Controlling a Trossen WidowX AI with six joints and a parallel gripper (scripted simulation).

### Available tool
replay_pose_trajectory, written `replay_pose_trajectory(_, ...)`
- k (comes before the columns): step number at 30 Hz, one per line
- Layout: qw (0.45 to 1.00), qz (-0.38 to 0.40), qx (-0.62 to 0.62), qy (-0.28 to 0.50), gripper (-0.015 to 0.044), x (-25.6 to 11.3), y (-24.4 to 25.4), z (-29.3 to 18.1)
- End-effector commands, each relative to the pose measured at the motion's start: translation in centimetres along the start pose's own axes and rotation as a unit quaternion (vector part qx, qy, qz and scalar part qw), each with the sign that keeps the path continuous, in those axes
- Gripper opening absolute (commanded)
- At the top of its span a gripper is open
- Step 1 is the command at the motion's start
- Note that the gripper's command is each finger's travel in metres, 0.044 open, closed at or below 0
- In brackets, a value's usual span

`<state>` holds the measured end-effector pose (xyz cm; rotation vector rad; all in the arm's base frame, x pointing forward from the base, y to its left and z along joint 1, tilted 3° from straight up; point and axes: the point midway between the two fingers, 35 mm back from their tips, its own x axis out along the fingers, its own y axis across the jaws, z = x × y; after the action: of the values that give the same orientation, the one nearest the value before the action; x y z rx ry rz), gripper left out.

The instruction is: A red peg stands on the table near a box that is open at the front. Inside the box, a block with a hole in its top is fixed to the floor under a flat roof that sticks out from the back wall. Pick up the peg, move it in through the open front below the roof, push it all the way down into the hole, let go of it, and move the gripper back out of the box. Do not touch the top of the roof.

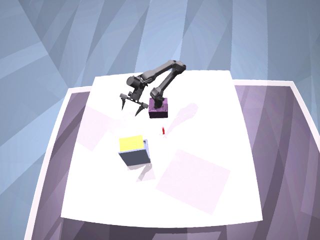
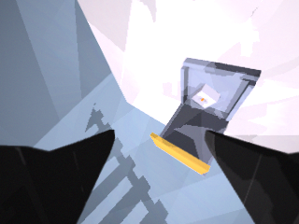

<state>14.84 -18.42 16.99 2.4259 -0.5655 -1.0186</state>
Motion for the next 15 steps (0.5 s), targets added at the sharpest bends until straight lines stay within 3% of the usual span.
replay_pose_trajectory(1,0.999,-0.042,0.006,0.017,0.0440,0.8,-2.2,-0.5)
replay_pose_trajectory(15,0.986,-0.157,0.014,0.053,0.0440,2.0,-8.4,-2.0)
